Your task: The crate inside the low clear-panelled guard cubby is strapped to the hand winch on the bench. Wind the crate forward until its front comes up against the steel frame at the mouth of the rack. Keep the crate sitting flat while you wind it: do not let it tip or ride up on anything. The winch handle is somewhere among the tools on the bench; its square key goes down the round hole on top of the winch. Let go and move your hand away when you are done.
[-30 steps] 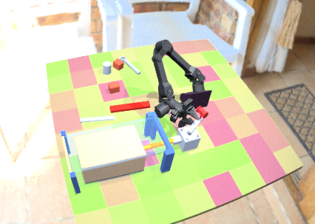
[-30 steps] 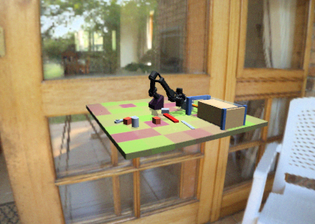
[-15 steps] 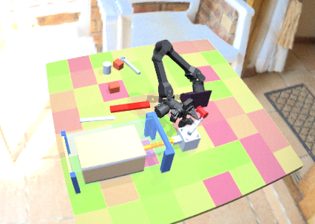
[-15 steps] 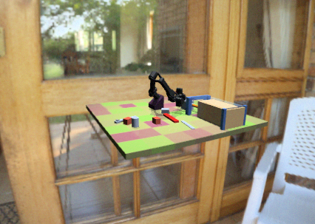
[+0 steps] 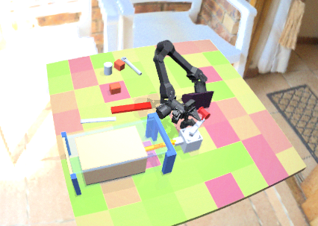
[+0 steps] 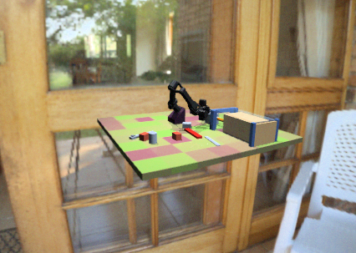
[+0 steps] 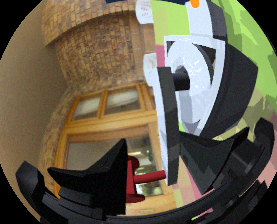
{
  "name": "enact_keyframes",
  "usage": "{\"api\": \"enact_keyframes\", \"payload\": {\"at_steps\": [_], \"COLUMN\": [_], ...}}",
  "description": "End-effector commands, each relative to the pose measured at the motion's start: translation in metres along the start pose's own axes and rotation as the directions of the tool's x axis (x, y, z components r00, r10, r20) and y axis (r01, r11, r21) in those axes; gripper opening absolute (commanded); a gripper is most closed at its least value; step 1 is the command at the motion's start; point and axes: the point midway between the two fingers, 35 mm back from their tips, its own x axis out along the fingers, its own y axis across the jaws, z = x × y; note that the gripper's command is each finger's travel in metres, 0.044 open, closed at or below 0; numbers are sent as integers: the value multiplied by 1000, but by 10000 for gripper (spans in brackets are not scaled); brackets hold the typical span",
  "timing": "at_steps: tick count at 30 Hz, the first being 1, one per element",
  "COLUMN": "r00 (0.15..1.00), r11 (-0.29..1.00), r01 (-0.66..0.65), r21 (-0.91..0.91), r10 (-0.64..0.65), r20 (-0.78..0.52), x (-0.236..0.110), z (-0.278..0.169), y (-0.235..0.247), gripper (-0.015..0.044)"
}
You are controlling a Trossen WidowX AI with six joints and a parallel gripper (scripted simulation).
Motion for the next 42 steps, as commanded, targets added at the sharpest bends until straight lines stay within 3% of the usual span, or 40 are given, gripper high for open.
{"api": "enact_keyframes", "payload": {"at_steps": [1, 7, 14, 16, 29, 38, 42], "r00": [1000, 1000, 1000, 1000, 1000, 1000, 1000], "r11": [1000, 1000, 1000, 1000, 1000, 1000, 1000], "r01": [21, 6, 8, 3, 4, -4, -5], "r21": [-10, 2, 4, 3, 3, 12, 12], "r10": [-21, -6, -8, -3, -4, 4, 5], "r20": [3, 5, 2, -1, 0, -3, -4], "x": [1, -13, -100, -111, -111, -106, -106], "z": [3, 3, 2, -1, 0, -2, -3], "y": [-5, -1, 0, 1, 3, 99, 101], "gripper": [240, 240, 240, 240, 240, 240, 240]}}
